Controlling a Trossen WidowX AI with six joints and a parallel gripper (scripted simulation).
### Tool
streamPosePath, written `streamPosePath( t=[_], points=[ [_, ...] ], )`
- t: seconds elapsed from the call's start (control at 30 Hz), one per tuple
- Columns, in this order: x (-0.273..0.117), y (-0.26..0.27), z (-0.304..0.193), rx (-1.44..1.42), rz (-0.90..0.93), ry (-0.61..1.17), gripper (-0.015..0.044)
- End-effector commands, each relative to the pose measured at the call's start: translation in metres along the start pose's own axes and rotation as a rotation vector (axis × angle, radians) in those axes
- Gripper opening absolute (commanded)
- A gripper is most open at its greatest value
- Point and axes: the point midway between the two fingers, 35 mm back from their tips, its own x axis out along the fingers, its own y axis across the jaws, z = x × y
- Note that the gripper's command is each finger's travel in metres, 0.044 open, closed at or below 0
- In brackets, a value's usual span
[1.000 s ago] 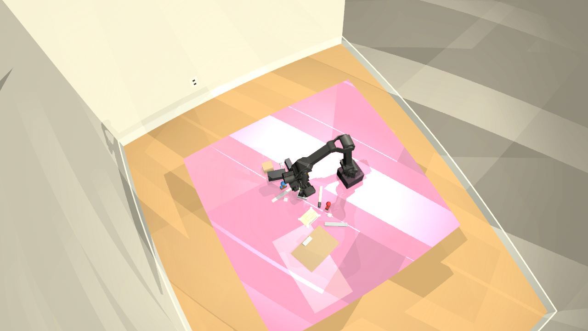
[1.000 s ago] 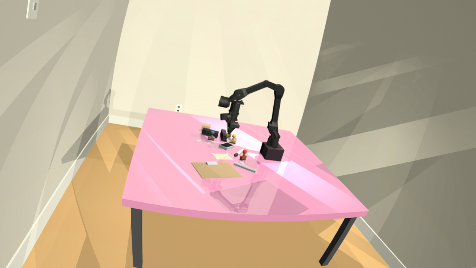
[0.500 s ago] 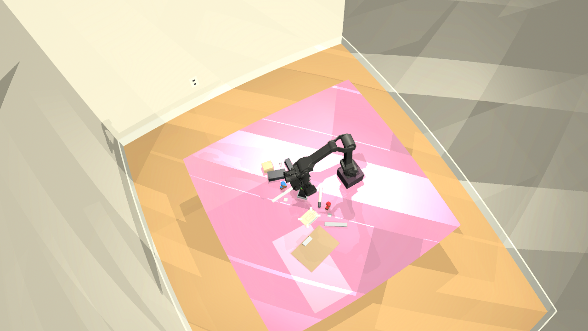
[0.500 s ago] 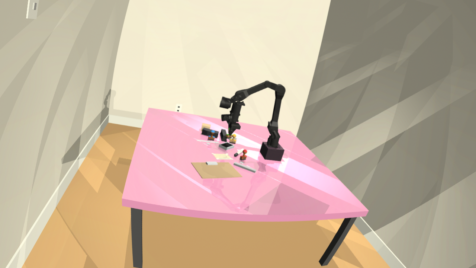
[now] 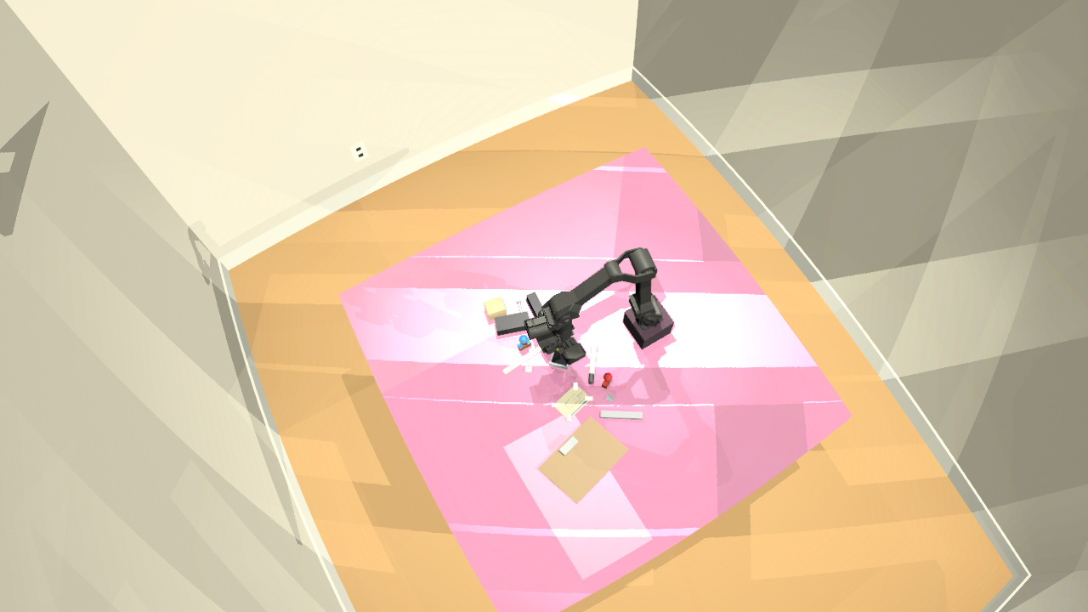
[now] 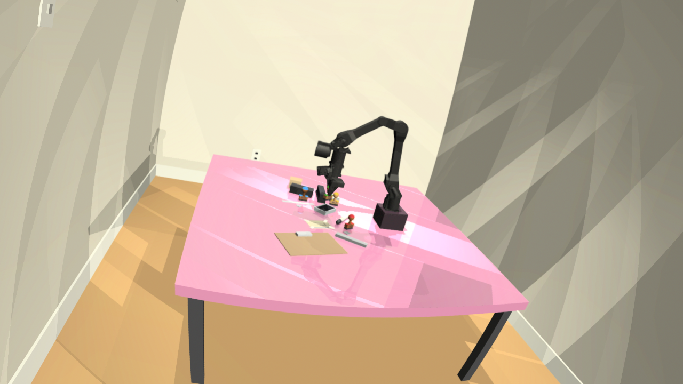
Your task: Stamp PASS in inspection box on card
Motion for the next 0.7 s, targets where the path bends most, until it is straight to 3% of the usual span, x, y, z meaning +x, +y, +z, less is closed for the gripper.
streamPosePath(
  t=[0.0, 0.67],
  points=[
    [0.003, 0.0, 0.0, -0.002, 0.003, -0.001, 0.0],
    [0.016, 0.001, 0.0, -0.001, 0.003, -0.001, 0.0]
  ],
)
